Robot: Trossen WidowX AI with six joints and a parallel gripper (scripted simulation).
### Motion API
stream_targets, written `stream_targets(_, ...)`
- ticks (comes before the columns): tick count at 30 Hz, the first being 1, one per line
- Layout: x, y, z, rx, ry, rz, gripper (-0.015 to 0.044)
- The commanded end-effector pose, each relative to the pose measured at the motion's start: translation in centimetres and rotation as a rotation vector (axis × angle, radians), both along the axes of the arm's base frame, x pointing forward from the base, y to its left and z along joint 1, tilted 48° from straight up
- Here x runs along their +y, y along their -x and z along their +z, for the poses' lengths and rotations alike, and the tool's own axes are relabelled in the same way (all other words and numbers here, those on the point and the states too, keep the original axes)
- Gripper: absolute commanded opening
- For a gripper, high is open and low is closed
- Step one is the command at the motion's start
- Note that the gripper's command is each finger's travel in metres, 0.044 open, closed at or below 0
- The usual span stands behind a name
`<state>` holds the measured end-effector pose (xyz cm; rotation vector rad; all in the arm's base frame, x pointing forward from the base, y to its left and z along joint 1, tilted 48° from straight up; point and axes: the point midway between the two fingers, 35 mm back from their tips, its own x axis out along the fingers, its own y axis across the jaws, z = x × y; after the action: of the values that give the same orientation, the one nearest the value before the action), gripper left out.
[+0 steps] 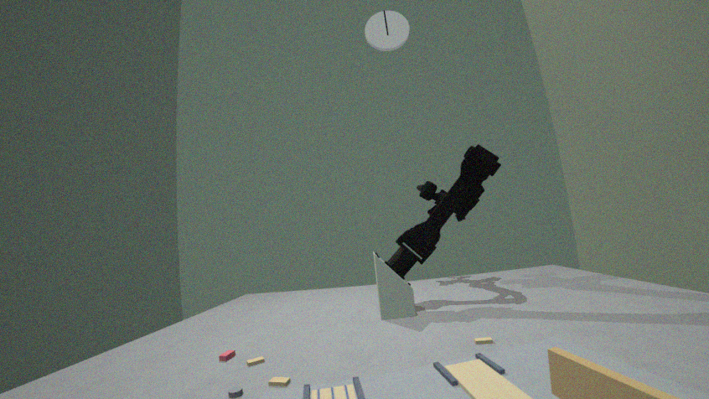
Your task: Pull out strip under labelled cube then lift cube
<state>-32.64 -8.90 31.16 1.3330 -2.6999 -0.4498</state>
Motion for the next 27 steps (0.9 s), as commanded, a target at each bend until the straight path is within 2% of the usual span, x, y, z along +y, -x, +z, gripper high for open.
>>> stream_targets(1,0.2,0.1,0.0,0.004,-0.003,-0.006,0.04)
stream_targets(8,8.2,1.5,0.2,0.132,-0.135,-0.254,0.04)
stream_targets(16,17.4,0.8,0.7,0.237,-0.321,-0.536,0.04)
stream_targets(22,24.1,-1.5,1.0,0.28,-0.484,-0.744,0.04)
stream_targets(27,31.2,-5.7,1.4,0.287,-0.691,-0.973,0.04)
